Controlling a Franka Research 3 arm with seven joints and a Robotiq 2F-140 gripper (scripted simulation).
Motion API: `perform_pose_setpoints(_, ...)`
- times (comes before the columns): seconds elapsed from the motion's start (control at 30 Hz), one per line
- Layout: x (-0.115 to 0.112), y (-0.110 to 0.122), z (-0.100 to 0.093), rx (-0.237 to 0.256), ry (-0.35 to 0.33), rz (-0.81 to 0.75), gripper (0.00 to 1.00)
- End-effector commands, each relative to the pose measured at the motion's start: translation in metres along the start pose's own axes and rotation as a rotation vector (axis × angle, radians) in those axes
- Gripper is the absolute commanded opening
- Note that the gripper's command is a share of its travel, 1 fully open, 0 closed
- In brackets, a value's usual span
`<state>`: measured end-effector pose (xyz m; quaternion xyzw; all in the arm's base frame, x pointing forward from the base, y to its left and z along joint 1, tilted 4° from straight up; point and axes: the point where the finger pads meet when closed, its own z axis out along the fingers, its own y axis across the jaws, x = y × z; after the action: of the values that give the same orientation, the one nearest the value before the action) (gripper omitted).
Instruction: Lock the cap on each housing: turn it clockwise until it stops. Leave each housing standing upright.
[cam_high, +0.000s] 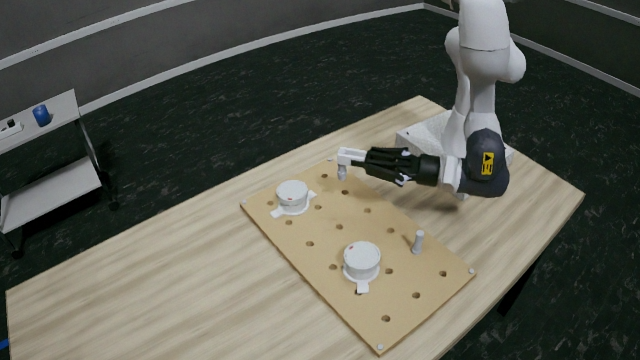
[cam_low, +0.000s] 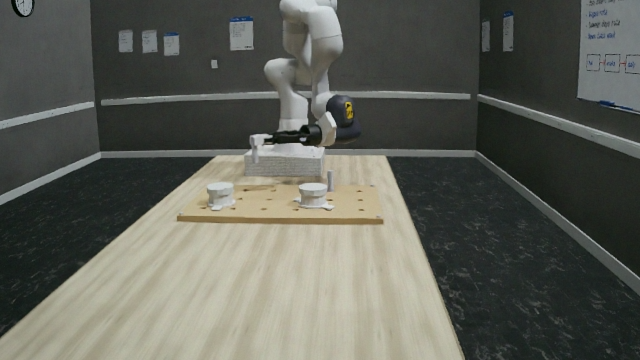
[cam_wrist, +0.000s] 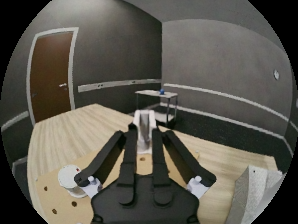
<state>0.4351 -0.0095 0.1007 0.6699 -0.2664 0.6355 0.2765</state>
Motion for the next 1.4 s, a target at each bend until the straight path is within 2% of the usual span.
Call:
perform_pose_setpoints(0.0,0.0046,-0.0002,-0.0001,0.0,0.011,0.014,0.1)
perform_pose_setpoints(1.37,-0.0033,-0.0002,-0.0004,0.0,0.011,0.014,0.1)
